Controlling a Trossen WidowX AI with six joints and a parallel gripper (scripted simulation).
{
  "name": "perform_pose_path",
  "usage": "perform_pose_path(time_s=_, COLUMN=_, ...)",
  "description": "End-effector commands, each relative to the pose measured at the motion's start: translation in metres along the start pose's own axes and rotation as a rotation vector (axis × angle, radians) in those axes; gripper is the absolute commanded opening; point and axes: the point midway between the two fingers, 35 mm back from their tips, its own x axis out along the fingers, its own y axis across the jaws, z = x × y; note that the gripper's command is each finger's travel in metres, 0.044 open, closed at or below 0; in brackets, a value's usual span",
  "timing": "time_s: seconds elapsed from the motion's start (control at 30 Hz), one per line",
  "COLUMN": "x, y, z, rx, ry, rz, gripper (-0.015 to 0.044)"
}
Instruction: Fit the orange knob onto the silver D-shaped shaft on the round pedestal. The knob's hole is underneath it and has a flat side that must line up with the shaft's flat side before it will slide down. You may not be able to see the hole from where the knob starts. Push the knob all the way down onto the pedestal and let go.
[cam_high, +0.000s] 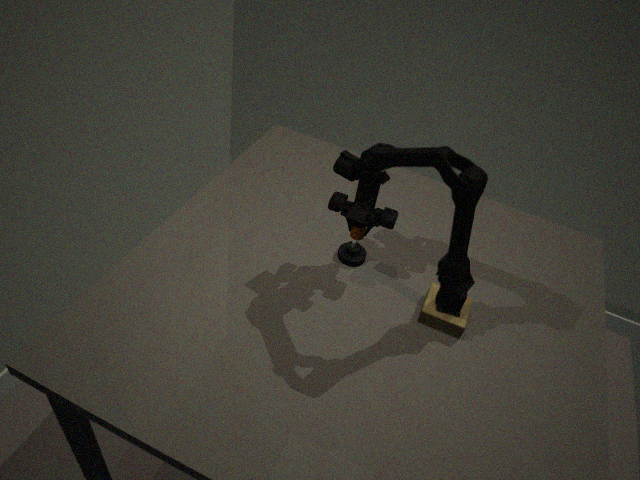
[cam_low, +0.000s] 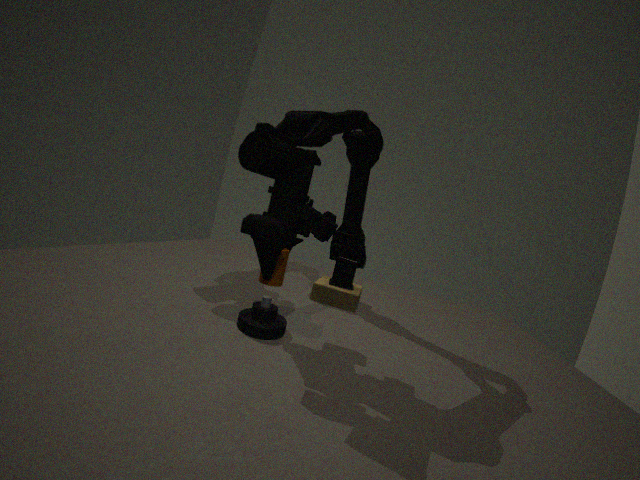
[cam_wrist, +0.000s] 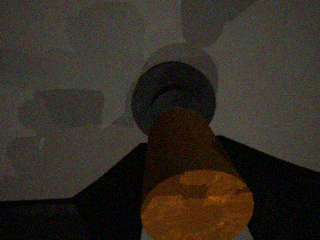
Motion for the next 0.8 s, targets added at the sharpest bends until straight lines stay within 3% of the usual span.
perform_pose_path(time_s=0.0, x=-0.0006, y=-0.0022, z=-0.0005, rx=-0.09, ry=-0.002, rz=-0.007, gripper=0.0)
perform_pose_path(time_s=0.77, x=-0.0006, y=-0.0029, z=0.0013, rx=-0.776, ry=0.0, rz=-0.008, gripper=0.0)
